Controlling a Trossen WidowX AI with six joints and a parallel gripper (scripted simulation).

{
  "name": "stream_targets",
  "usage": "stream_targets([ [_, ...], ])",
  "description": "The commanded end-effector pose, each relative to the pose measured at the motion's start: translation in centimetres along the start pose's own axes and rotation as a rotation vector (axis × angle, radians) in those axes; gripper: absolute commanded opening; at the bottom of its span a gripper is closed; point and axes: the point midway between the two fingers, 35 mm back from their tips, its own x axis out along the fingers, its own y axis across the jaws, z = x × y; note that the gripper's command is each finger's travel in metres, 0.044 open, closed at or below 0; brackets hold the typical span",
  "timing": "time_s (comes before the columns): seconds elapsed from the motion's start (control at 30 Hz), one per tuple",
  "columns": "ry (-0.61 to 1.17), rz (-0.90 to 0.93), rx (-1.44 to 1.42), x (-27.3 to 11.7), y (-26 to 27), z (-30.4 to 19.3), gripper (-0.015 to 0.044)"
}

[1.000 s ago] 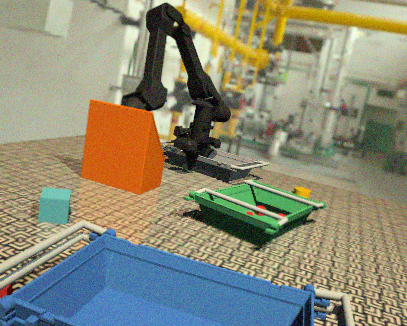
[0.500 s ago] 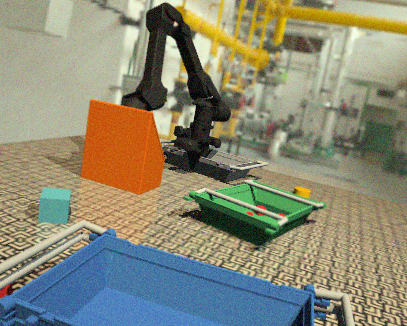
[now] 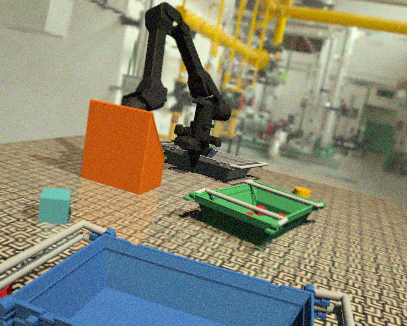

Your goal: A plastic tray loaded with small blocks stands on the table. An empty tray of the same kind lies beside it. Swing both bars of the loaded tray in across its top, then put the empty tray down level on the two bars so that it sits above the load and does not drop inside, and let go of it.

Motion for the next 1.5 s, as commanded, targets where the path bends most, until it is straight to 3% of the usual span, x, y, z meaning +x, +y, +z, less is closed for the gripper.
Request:
stream_targets([
  [0.0, 0.006, 0.004, 0.0, -1.4, 0.0, -0.3, 0.0],
  [0.33, 0.008, 0.004, 0.0, -7.1, 0.1, -0.1, 0.0],
  [0.9, 0.009, 0.007, -0.002, -7.9, 0.0, -0.1, 0.0],
  [1.47, 0.01, 0.02, -0.004, -15.4, -1.2, -0.4, 0.0],
])
